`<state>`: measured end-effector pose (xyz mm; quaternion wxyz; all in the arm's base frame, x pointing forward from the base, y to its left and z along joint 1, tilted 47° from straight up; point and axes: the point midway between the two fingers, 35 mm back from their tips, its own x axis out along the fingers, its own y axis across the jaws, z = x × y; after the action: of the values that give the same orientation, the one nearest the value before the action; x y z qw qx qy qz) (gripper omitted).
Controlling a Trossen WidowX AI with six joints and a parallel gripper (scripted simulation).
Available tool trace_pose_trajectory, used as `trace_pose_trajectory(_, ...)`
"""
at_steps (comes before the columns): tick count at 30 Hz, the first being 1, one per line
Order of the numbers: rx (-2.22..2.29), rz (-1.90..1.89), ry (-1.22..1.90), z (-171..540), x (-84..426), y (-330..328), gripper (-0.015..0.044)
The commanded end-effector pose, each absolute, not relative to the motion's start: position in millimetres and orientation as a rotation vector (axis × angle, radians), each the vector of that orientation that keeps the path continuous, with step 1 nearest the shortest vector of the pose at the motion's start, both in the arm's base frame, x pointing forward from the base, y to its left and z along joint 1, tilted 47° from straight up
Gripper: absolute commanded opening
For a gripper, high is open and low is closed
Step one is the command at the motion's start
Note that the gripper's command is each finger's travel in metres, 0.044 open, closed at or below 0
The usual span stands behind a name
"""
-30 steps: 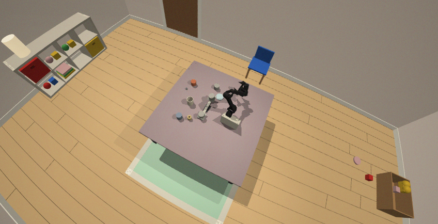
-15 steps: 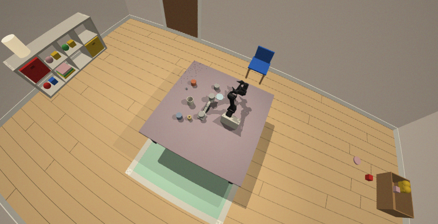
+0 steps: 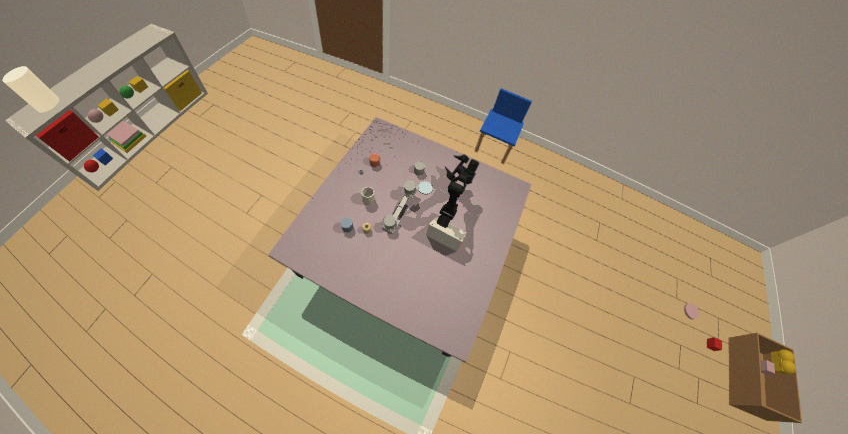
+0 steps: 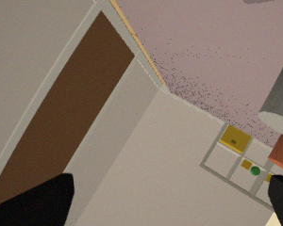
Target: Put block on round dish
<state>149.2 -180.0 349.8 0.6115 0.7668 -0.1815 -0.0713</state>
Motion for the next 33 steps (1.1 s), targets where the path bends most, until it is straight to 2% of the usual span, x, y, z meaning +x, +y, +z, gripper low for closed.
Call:
trace_pose_trajectory(1, 1.796, -0.164, -0.398, 344.7, 158.7, -183.2, 0.044)
trace_pose_trajectory(33, 1.886, -0.2, -0.134, 307.2, 241.8, -150.2, 0.044)
